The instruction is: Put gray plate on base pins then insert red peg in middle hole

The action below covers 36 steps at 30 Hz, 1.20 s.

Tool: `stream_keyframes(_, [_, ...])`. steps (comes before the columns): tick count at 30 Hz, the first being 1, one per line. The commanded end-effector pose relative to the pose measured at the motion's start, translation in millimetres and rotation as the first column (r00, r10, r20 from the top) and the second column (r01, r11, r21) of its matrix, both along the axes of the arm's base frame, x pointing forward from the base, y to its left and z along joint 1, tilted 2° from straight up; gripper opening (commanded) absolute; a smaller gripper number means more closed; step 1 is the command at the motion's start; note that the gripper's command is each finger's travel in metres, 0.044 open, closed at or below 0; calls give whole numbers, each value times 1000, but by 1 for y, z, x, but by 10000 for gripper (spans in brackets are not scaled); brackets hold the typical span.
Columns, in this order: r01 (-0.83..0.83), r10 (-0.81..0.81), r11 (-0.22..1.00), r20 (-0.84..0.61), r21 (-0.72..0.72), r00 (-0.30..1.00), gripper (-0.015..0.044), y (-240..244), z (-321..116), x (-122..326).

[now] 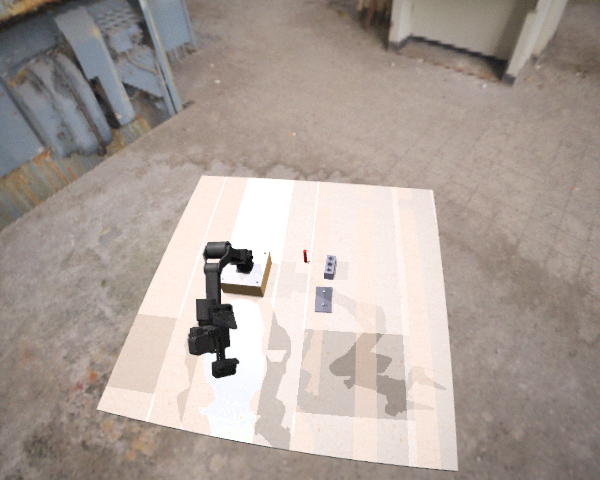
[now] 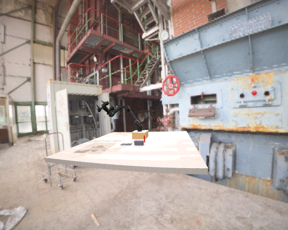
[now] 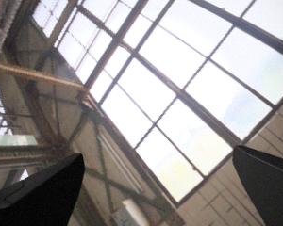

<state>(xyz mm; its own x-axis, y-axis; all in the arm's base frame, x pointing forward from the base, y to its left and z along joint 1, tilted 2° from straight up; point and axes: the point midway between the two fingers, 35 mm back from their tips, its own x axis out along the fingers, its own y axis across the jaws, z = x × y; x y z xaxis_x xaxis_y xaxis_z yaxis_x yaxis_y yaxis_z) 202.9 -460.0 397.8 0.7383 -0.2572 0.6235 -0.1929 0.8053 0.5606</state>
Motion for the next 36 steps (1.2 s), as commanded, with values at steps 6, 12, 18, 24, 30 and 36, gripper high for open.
stream_keyframes(6, [35, -33, 999, -61, 25, 998, 440, 0, -10, 51])
stream_keyframes(12, [75, -66, 997, -229, 30, 971, 440, 20, -38, 140])
stream_keyframes(18, [50, -56, 998, -417, -27, 907, 440, 73, -68, 219])
stream_keyframes(24, [-17, -54, 994, -603, -111, 796, 440, 132, -105, 277])
stream_keyframes(30, [-181, -79, 956, -798, -230, 598, 440, 214, -157, 322])
stream_keyframes(36, [-447, -155, 834, -915, -323, 372, 440, 308, -208, 337])
